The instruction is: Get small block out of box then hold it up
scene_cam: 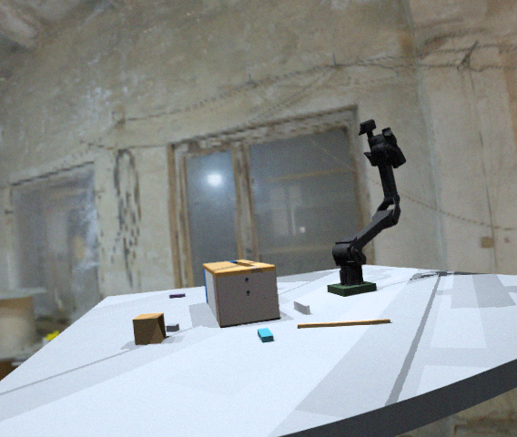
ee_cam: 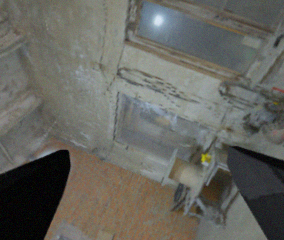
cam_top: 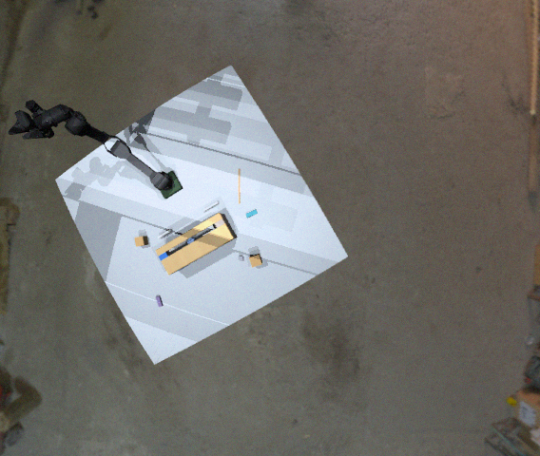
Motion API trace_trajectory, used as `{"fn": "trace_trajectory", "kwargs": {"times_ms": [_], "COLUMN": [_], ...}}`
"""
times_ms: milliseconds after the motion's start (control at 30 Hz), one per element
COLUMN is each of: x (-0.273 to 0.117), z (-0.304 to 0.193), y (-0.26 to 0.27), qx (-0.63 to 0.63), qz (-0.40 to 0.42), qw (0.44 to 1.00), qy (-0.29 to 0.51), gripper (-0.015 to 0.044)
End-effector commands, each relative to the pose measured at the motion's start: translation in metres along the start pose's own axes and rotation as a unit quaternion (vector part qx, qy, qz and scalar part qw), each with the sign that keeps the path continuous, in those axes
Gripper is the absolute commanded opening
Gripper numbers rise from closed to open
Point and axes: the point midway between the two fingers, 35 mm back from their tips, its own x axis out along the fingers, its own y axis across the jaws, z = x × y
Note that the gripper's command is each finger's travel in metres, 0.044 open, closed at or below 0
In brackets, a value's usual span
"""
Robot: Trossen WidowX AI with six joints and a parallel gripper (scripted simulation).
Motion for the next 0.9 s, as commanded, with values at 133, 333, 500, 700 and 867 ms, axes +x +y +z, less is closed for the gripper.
{"fn": "trace_trajectory", "kwargs": {"times_ms": [133,333,500,700,867], "x": [-0.004,-0.016,-0.028,-0.06,-0.089], "z": [-0.008,-0.039,-0.078,-0.15,-0.208], "y": [0.03,0.101,0.158,0.228,0.266], "qx": [-0.055,-0.176,-0.237,-0.354,-0.43], "qz": [0.026,0.101,0.176,0.273,0.339], "qw": [0.998,0.979,0.955,0.893,0.836], "qy": [-0.01,-0.034,-0.041,-0.044,-0.04], "gripper": [0.04,0.04,0.04,0.04,0.04]}}
